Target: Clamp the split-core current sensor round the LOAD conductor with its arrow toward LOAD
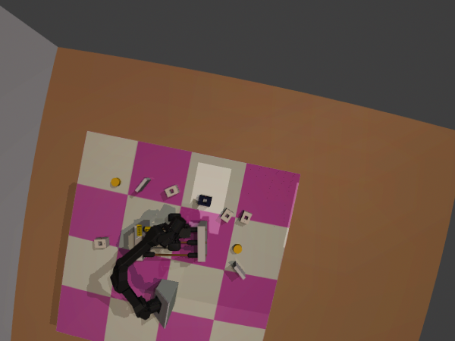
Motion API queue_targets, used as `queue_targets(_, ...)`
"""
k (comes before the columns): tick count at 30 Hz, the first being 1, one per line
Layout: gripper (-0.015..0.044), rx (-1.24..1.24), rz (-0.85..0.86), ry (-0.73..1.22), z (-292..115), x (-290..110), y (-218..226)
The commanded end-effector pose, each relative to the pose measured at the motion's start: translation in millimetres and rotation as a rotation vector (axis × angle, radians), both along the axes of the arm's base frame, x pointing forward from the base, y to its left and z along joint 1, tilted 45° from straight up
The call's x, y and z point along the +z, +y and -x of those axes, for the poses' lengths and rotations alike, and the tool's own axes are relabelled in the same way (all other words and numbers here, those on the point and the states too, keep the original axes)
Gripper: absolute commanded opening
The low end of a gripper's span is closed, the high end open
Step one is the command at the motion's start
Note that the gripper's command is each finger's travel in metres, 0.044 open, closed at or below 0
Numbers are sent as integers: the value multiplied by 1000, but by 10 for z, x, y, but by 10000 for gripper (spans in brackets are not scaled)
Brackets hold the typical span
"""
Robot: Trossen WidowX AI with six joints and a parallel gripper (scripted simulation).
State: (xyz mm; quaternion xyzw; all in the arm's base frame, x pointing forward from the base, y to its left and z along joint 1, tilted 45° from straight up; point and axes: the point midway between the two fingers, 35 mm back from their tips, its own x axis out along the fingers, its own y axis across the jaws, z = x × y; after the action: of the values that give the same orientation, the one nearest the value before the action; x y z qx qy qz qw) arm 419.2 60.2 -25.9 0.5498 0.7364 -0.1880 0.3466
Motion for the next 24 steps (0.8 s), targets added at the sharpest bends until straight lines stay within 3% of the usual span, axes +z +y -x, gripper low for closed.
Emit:
queue_targets(1, 440, 50, 35, 41, -43, 44, -91)
queue_targets(24, 440, 132, 72, 130, 30, -79, -32)
